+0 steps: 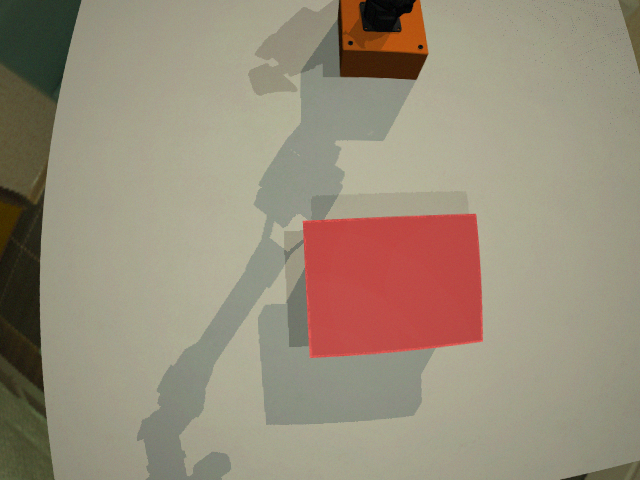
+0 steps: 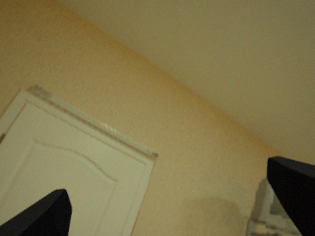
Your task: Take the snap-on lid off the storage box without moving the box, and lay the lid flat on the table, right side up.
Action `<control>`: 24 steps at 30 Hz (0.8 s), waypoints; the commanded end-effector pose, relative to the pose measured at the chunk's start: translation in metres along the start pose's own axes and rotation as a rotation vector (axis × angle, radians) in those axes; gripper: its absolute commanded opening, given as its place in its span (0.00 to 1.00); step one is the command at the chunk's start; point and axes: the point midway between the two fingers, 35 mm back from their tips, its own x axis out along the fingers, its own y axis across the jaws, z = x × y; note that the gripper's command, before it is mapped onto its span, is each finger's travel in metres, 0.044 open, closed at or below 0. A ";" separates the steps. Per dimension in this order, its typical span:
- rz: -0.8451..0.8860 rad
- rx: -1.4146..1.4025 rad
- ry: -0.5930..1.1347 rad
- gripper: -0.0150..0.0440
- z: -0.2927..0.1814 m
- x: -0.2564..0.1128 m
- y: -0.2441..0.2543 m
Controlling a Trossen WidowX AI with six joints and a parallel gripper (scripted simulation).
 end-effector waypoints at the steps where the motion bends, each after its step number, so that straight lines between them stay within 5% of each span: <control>1: -0.006 0.012 0.000 0.89 -0.001 0.000 -0.002; 7: -0.200 0.376 0.015 0.65 -0.049 -0.012 -0.059; 24: -0.762 1.184 0.199 0.65 -0.239 -0.075 -0.114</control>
